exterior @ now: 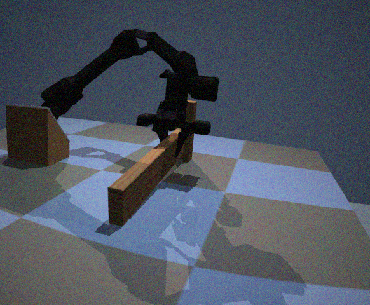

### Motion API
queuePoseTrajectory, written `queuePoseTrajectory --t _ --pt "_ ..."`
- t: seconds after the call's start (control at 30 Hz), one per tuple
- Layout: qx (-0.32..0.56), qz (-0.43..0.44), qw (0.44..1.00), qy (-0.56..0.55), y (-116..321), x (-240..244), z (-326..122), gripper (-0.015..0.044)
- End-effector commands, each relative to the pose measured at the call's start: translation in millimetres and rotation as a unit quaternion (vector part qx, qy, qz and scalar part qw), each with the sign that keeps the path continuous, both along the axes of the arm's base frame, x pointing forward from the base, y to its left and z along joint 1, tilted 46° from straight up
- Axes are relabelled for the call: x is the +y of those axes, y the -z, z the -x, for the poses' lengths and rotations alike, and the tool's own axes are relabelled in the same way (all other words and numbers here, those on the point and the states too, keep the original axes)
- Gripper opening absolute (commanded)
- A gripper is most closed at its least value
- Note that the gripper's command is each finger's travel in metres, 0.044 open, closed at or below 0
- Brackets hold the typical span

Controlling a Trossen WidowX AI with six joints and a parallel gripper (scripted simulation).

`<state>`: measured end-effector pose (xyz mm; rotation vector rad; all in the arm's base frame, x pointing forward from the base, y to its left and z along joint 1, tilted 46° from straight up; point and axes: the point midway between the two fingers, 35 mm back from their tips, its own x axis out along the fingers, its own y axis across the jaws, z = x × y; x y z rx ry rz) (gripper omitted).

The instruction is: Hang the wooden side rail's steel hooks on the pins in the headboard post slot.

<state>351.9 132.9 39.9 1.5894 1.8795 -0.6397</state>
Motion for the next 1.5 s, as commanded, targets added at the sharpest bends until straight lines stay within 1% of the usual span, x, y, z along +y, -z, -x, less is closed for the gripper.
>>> queuePoseTrajectory --t 0.0,1.47 --pt "-0.002 -0.001 1.0 0.004 -3.5 -1.1 -2.0 0.0" --pt "-0.002 -0.001 1.0 0.004 -6.5 2.5 -1.0 0.0"
